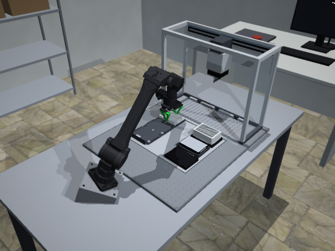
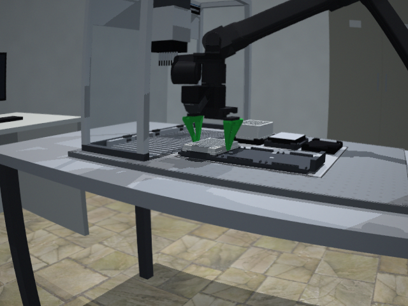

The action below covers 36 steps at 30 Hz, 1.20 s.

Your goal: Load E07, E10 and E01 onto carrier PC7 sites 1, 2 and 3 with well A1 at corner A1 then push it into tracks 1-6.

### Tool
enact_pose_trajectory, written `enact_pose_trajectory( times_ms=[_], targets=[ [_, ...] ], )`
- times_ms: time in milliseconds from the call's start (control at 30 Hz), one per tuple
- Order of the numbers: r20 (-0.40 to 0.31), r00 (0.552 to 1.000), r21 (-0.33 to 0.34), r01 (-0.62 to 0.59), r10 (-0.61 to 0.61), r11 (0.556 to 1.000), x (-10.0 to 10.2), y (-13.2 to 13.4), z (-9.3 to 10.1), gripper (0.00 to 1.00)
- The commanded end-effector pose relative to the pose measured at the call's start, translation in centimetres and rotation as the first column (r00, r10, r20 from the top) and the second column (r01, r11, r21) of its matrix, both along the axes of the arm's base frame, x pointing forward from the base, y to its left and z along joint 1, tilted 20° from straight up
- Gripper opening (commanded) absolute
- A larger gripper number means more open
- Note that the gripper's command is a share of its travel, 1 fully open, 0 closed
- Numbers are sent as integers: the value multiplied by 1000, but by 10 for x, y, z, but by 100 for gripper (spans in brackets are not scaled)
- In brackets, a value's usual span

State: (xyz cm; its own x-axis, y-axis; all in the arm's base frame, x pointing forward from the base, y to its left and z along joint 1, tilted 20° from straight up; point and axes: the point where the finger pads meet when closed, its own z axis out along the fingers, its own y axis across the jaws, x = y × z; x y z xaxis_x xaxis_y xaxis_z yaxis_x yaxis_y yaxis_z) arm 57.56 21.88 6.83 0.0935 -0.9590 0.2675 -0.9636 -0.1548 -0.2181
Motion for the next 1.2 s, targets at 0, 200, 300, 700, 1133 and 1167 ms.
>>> enact_pose_trajectory(
  times_ms=[0,200,300,700,1133,1167],
  targets=[
    [16,1000,10,-12,12,1000,7,2,4,0],
    [15,1000,10,-12,11,1000,6,1,3,0],
    [15,1000,10,-12,11,1000,6,1,3,0],
    [19,1000,12,-11,11,1000,7,1,5,0],
    [40,999,22,-9,8,1000,10,8,20,96],
    [40,999,22,-9,8,1000,10,8,20,96]
  ],
)
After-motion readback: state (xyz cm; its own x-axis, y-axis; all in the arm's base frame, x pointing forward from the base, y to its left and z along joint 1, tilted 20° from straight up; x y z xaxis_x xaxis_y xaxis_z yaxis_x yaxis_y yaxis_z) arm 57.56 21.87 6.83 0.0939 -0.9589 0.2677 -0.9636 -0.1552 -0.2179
